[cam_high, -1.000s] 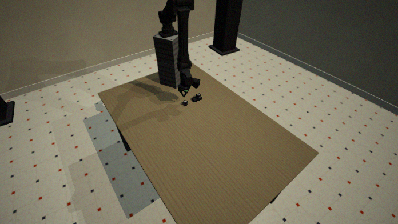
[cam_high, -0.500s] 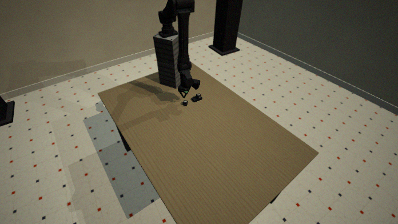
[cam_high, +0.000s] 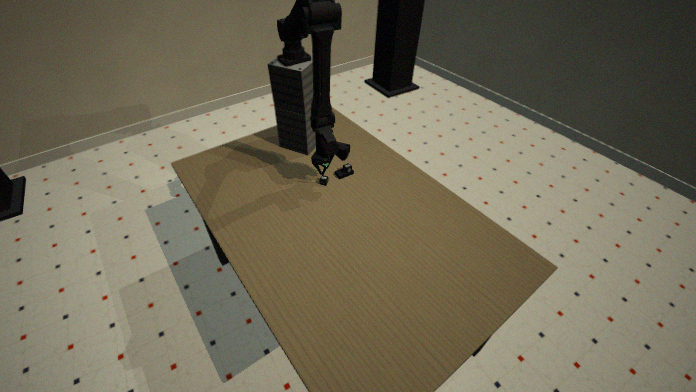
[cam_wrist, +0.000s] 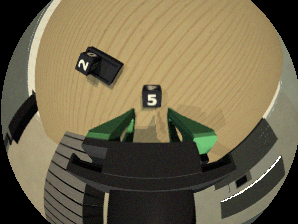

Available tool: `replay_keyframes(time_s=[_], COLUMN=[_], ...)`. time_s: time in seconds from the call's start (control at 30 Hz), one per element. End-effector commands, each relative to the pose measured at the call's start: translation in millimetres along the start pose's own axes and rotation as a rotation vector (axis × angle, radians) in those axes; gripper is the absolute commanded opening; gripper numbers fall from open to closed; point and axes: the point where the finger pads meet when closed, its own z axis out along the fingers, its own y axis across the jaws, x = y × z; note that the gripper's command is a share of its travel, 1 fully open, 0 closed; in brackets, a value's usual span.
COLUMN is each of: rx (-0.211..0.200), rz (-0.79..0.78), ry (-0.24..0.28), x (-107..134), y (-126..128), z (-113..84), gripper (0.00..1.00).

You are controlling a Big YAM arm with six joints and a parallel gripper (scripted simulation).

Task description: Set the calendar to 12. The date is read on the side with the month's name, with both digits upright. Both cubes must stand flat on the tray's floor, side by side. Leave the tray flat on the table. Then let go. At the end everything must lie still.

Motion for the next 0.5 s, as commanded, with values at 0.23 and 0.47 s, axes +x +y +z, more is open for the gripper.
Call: replay_keyframes(time_s=[0.23, 0.47], rx=[0.01, 0.007], rz=[0.001, 0.0], ry=[-0.014, -0.012], x=[-1, 1], y=[-6, -5], z=[12.9, 22.3], gripper=[0.44, 0.44])
